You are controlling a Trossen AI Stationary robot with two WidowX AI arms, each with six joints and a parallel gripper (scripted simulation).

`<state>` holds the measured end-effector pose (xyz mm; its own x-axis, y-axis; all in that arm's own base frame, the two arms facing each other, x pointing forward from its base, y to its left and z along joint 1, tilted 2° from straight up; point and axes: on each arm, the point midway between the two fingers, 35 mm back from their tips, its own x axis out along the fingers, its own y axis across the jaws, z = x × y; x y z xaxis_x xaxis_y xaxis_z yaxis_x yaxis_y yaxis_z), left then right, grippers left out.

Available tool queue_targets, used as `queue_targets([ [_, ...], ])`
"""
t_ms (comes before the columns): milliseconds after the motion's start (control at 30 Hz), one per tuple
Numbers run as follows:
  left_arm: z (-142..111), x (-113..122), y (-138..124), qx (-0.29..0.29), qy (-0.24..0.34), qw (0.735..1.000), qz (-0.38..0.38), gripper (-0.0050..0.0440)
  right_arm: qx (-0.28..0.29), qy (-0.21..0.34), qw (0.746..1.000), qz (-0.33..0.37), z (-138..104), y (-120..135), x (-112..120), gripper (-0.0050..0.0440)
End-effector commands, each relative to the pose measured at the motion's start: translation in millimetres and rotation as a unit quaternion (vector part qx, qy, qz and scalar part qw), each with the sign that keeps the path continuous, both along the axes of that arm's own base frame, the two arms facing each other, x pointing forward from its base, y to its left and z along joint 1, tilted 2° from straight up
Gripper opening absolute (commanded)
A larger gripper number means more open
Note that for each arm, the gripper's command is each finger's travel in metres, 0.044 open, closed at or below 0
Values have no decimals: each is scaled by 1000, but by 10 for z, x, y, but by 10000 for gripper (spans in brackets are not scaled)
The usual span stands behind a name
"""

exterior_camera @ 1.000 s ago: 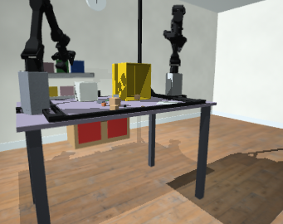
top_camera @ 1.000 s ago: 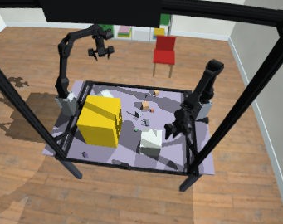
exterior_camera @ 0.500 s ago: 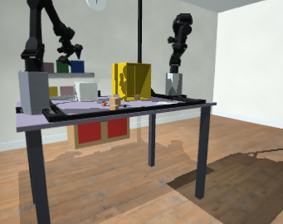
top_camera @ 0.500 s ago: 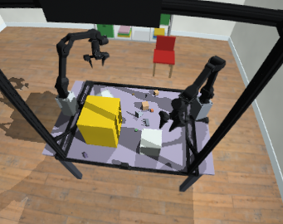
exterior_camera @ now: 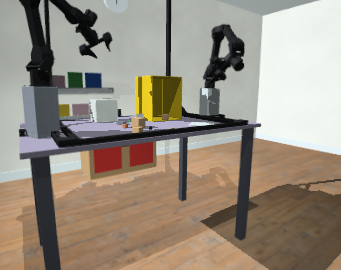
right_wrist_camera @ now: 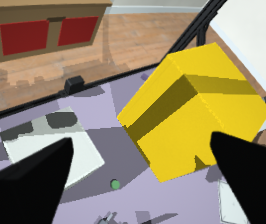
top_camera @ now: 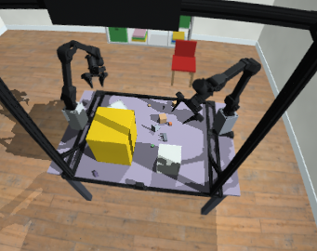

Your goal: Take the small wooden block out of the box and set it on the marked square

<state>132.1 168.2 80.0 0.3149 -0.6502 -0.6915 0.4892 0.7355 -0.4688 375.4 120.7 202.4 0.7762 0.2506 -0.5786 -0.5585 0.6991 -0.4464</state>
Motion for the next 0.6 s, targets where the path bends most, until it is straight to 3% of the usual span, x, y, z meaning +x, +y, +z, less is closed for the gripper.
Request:
queue_targets([
  [0, -39, -156, -340, -79, -22, 990, 113, 400, 94, -9, 990, -102, 470, -387, -75, 400],
  [167, -15, -203, -657, -166, -43, 961, 218, 400, 183, -26, 963, -198, 808, -760, -227, 400],
  [267, -17, -205, -705, -180, -43, 956, 229, 400, 187, -27, 961, -201, 822, -776, -235, 400],
  [400, 66, -203, -938, -244, -75, 912, 322, 400, 242, -47, 930, -272, 1061, -1104, -412, 400],
  [567, 69, -201, -949, -247, -76, 909, 327, 400, 246, -48, 928, -276, 1074, -1117, -423, 400],
])
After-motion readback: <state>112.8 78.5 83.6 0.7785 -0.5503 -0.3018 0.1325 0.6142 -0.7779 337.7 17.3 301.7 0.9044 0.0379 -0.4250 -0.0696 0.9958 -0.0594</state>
